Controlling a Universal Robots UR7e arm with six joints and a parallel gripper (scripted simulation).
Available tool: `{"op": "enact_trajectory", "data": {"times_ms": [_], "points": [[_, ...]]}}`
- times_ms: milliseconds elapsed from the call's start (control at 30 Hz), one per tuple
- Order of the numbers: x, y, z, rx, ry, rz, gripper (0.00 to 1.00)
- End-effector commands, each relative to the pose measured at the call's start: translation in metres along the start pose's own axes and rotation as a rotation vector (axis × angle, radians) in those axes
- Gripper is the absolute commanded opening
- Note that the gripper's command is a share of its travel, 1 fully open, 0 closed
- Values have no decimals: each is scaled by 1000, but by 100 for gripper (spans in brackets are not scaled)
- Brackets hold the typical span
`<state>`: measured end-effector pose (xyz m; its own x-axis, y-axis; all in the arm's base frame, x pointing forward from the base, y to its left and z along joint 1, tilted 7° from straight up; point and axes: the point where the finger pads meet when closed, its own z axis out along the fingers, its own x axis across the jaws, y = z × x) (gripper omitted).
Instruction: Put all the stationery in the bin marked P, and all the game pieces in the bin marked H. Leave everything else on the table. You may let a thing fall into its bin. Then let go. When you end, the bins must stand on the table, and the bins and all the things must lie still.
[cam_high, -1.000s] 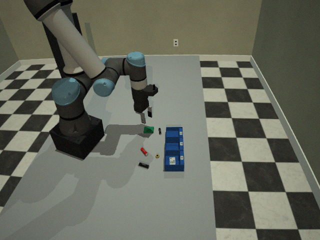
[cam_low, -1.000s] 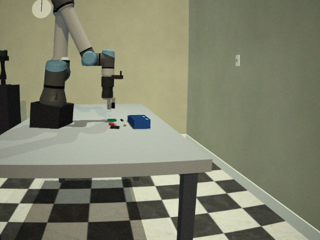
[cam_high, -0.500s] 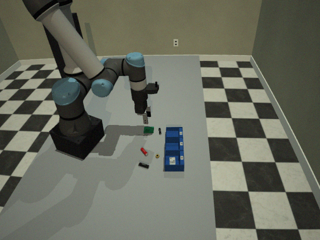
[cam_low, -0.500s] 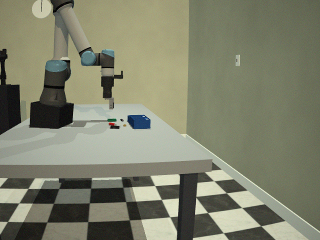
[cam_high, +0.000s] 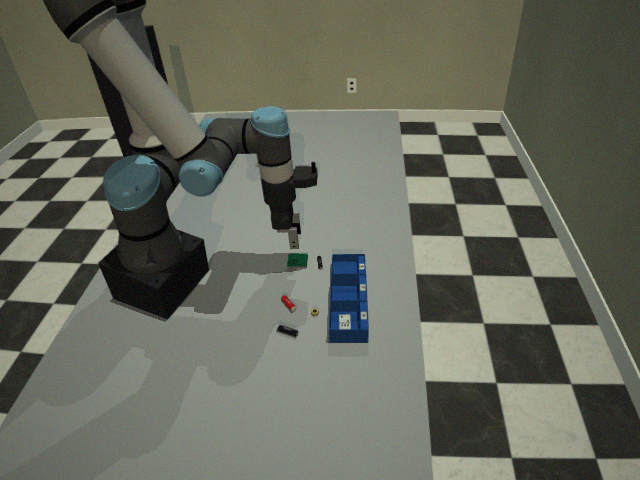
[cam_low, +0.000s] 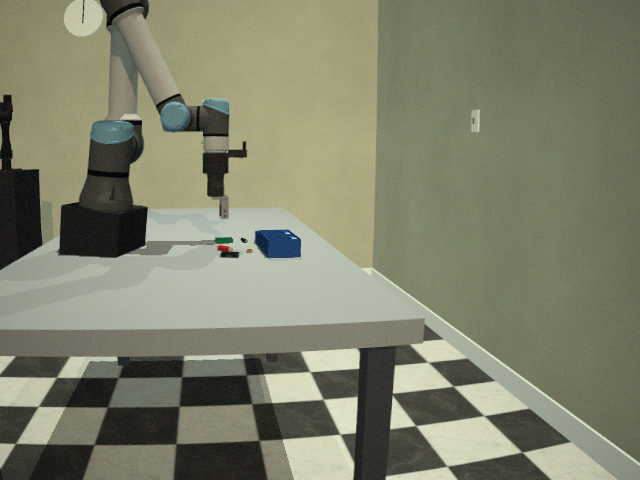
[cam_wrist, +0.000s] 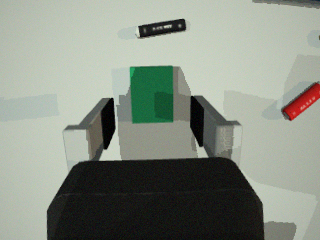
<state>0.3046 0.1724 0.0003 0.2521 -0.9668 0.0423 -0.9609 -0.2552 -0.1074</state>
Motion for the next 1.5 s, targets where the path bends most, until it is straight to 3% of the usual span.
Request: {"op": "enact_trajectory", "data": {"times_ms": [0, 733, 1200, 1467], "points": [[0, 0, 0, 2, -2, -3, 100], [0, 1, 0, 2, -2, -3, 100], [0, 1, 57, -3, -3, -3, 100], [1, -7, 58, 3, -2, -3, 100]]}}
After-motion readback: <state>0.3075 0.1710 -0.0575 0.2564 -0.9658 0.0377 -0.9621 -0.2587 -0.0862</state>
